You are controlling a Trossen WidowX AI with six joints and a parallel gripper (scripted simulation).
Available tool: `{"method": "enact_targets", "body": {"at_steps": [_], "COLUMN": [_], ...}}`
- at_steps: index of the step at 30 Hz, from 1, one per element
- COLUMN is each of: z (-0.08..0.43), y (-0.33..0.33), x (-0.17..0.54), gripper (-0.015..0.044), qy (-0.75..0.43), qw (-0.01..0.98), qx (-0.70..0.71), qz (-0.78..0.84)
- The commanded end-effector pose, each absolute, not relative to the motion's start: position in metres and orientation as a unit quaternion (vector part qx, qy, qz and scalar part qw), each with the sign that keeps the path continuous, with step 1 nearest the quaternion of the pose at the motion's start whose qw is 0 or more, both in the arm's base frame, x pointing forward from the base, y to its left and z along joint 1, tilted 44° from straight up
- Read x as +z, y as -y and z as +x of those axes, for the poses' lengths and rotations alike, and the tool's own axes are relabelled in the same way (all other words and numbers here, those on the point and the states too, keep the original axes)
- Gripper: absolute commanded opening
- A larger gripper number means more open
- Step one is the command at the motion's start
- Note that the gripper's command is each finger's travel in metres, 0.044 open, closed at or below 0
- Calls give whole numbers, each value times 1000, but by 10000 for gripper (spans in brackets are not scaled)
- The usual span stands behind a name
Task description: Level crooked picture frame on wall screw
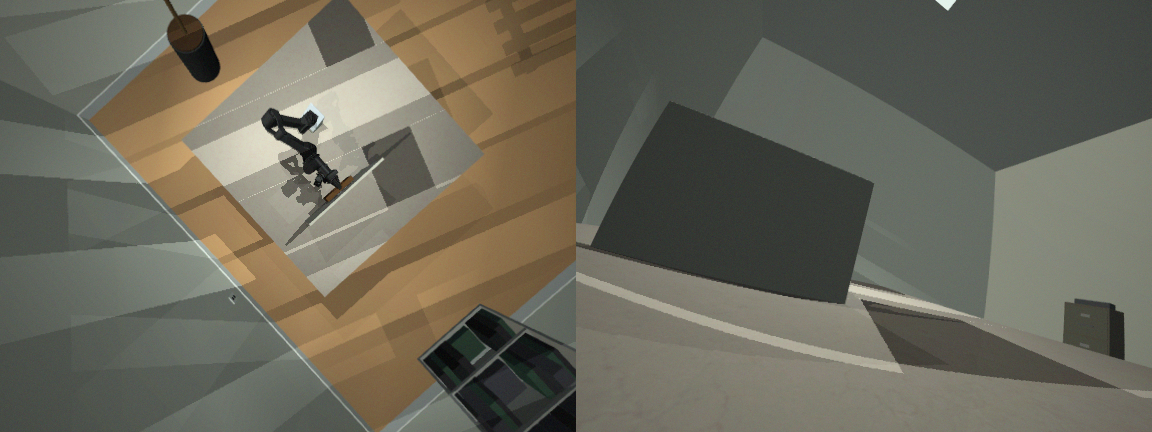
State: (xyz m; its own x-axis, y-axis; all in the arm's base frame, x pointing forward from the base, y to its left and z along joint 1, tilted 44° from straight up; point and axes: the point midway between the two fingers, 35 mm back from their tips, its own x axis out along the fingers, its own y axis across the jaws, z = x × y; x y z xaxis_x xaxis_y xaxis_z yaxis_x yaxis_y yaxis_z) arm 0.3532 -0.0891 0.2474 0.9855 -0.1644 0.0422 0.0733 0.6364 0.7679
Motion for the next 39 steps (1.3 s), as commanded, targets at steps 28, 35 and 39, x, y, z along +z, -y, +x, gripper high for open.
{"method": "enact_targets", "body": {"at_steps": [28,35,39], "z": [353,308,277], "y": [90,85,80], "x": [247,253,249], "gripper": [260,260,260], "qy": [52,55,57], "qw": [919,892,870], "qx": [-68,-63,-60], "qz": [385,444,485]}}
